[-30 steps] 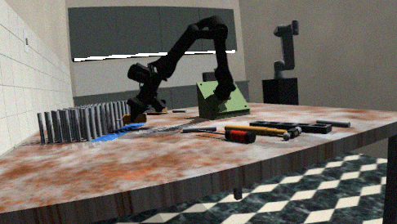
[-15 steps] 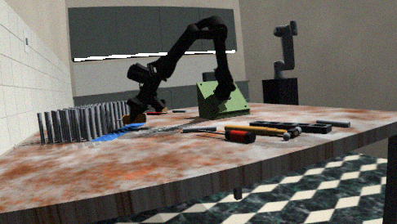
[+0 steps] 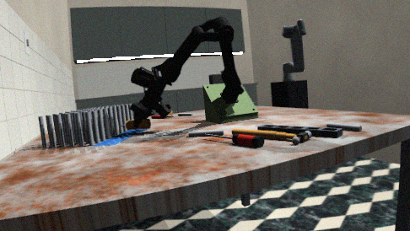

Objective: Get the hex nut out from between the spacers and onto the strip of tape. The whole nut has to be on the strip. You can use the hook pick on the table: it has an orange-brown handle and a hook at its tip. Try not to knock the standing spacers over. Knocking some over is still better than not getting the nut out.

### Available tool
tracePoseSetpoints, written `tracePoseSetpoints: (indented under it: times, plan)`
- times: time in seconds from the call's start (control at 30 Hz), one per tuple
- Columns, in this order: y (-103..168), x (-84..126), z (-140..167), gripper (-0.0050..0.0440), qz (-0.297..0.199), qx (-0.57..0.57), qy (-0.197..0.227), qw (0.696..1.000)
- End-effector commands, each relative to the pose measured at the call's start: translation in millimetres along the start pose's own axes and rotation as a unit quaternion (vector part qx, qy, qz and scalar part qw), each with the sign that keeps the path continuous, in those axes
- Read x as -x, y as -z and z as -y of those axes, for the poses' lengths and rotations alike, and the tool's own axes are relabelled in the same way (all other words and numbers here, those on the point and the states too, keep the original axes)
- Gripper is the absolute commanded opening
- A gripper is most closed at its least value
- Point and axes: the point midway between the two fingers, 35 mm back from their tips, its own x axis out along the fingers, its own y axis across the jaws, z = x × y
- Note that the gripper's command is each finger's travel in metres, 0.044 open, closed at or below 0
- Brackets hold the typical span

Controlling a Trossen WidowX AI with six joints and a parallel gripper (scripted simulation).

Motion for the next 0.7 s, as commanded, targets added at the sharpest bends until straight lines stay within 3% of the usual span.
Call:
tracePoseSetpoints:
  times: [0.0, 0.67]
  plan:
    - [3.6, 0.5, -1.2, -0.005, -0.009, -0.004, -0.001, 1.0]
    - [2.2, -3.1, 0.4, -0.005, -0.011, -0.002, 0.001, 1.0]
